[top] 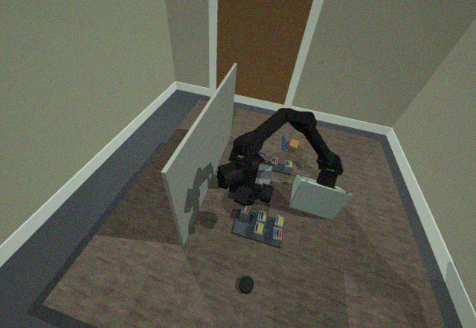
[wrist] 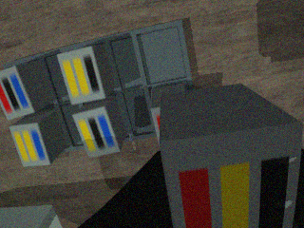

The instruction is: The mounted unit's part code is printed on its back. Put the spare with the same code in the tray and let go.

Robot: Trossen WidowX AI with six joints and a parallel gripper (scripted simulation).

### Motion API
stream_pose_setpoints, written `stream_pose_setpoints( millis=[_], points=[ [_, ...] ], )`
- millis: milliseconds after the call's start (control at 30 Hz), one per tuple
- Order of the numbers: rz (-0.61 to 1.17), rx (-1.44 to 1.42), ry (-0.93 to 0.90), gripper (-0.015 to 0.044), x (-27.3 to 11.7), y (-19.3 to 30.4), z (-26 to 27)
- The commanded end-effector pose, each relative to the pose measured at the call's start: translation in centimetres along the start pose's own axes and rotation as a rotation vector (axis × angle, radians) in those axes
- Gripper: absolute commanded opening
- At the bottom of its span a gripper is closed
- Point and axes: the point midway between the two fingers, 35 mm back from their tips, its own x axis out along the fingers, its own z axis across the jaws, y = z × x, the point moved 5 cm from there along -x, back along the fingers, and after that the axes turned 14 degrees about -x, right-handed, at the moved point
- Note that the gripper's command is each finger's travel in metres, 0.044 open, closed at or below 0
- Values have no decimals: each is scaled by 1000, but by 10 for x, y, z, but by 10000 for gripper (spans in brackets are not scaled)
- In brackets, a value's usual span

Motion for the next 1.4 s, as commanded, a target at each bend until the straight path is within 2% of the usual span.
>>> stream_pose_setpoints(
  millis=[0,667,1367],
  points=[
    [-13,13,12,0,-6,35,-11],
    [-24,-8,22,0,-14,198,-17],
    [29,-17,-1,0,-8,349,47]
  ],
)
